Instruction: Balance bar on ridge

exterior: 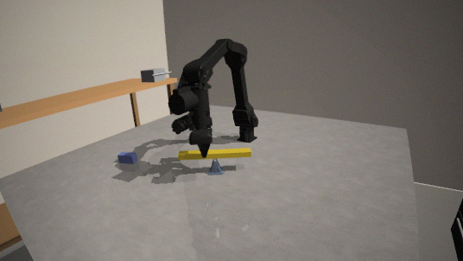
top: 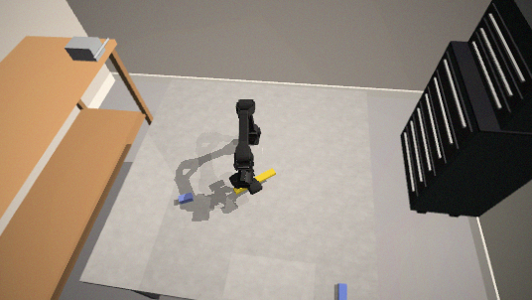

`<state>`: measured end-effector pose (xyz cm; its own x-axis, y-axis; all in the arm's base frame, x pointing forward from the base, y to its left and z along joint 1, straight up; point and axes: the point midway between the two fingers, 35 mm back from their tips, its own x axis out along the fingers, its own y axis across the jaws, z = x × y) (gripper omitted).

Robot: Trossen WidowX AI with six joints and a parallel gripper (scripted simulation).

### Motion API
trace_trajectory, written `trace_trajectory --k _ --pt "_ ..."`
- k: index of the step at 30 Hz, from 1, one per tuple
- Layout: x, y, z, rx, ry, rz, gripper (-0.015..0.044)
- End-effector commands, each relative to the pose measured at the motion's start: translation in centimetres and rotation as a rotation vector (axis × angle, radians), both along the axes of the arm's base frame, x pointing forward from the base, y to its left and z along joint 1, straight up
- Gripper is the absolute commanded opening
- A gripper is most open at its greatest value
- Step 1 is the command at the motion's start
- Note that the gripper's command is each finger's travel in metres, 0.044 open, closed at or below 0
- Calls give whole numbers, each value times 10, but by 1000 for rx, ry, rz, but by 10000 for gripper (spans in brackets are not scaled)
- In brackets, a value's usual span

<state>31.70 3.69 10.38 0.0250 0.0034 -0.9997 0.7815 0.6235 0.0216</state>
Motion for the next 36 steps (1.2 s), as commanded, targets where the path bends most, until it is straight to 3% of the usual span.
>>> trace_trajectory --k 1,36 --pt "0 0 0 0 -1 -3 0" --pt "0 0 -3 0 -1 -3 0"
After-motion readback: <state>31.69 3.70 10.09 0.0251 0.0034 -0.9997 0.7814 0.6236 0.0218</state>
